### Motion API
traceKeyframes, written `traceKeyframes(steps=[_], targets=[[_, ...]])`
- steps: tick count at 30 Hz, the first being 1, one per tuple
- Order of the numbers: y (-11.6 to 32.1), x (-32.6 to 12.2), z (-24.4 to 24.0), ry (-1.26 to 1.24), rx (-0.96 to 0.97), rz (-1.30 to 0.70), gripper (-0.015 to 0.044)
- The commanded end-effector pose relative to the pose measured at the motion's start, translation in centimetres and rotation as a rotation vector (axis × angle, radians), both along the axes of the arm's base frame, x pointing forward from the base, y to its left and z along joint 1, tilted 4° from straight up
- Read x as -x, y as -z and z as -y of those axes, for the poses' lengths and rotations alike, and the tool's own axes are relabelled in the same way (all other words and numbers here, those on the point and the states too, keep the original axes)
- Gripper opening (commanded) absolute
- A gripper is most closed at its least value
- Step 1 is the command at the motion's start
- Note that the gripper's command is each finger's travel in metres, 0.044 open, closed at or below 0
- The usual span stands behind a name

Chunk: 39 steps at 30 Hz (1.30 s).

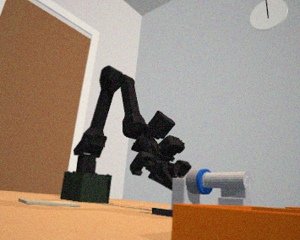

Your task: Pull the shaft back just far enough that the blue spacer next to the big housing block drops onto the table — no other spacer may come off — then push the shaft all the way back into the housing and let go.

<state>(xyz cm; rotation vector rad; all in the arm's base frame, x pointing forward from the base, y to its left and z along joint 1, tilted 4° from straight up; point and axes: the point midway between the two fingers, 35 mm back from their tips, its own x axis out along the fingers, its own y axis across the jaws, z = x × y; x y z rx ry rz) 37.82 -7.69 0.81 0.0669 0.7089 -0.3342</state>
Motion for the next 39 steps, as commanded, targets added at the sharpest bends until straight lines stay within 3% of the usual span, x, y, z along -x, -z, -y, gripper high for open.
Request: traceKeyframes(steps=[1,4,39], targets=[[0.0,0.0,0.0,0.0,0.0,0.0,0.002],[0.0,0.0,0.0,0.0,0.0,-0.001,0.0],[0.2,1.5,-0.5,-0.002,-0.001,-0.005,0.0]])
